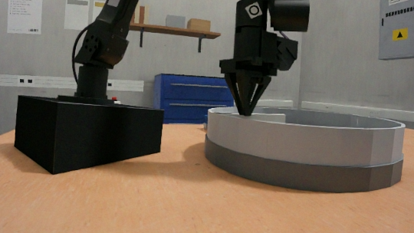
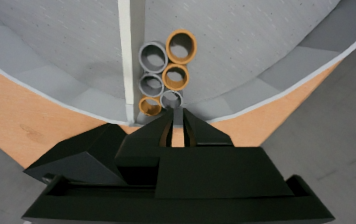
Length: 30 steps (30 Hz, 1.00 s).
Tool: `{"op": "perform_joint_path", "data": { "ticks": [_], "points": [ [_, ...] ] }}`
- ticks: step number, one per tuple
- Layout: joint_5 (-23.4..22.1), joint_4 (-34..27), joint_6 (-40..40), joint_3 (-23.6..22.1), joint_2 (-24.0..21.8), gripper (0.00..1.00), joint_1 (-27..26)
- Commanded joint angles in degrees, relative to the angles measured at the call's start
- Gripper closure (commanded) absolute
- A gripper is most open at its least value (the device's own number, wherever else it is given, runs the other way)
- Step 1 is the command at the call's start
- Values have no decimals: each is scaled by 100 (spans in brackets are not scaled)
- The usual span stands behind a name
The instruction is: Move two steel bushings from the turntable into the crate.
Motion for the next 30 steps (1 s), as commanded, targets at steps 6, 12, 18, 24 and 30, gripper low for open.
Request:
{"op": "perform_joint_path", "data": {
  "ticks": [6,12,18,24,30],
  "points": [
    [-64,27,-39,30,-206,87,-90],
    [-63,-121,-54,205,-197,87,-102],
    [-63,-150,-60,256,-192,87,-110],
    [-64,-124,-60,256,-193,87,-107],
    [-64,-124,-60,256,-193,87,-107]
  ]
}}
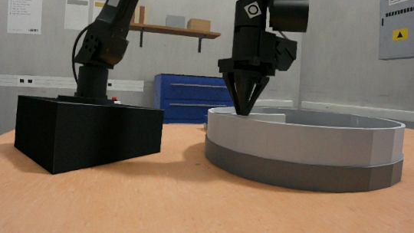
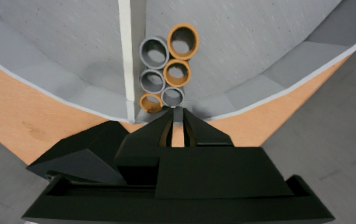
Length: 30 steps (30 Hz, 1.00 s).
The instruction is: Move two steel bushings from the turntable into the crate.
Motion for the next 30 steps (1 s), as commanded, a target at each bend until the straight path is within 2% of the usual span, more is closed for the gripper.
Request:
{"op": "perform_joint_path", "data": {
  "ticks": [1,24,27,30],
  "points": [
    [-64,-28,-40,256,-193,87,-72],
    [-64,69,-33,257,-182,87,-61],
    [-67,146,-6,260,87,87,-28],
    [-68,234,34,255,170,87,22]
  ]
}}
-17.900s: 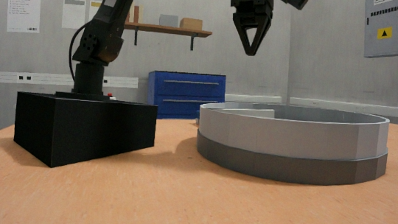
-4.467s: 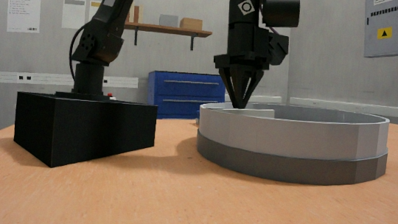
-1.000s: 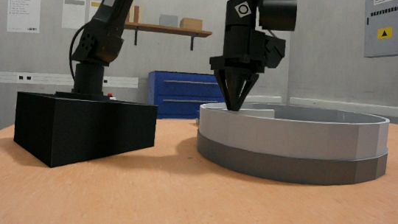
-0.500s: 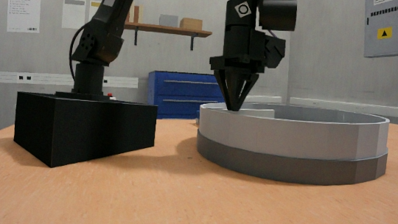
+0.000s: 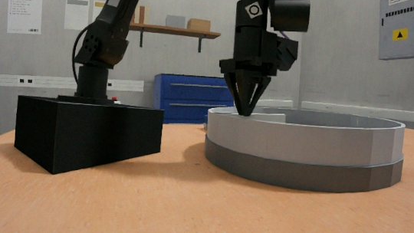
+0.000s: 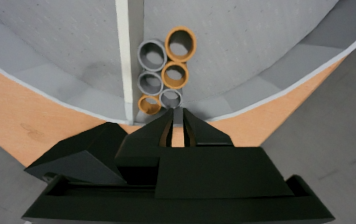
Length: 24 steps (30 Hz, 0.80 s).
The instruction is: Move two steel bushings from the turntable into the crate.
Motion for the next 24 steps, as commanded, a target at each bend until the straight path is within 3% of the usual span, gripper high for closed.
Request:
{"op": "perform_joint_path", "data": {
  "ticks": [1,10,24],
  "points": [
    [-68,173,34,226,139,87,22],
    [-67,332,63,234,305,87,80],
    [-67,301,59,235,192,87,80]
  ]
}}
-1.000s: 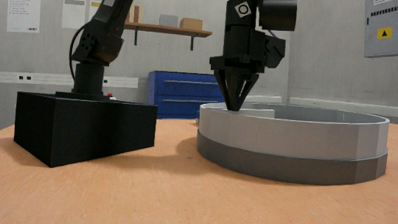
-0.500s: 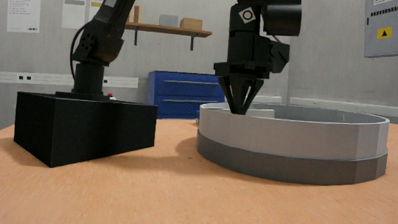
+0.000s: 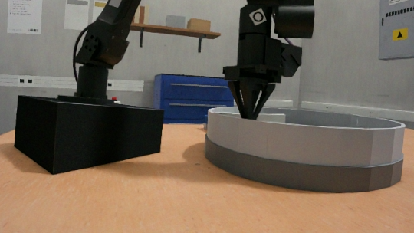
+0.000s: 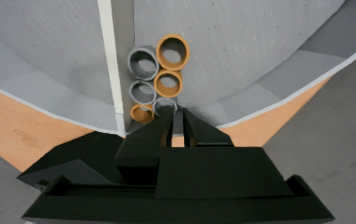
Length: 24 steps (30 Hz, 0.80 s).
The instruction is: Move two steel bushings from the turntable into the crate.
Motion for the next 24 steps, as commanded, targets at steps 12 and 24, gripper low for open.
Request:
{"op": "perform_joint_path", "data": {
  "ticks": [12,24],
  "points": [
    [-67,50,40,198,-57,87,80],
    [-68,94,50,184,-78,87,83]
  ]
}}
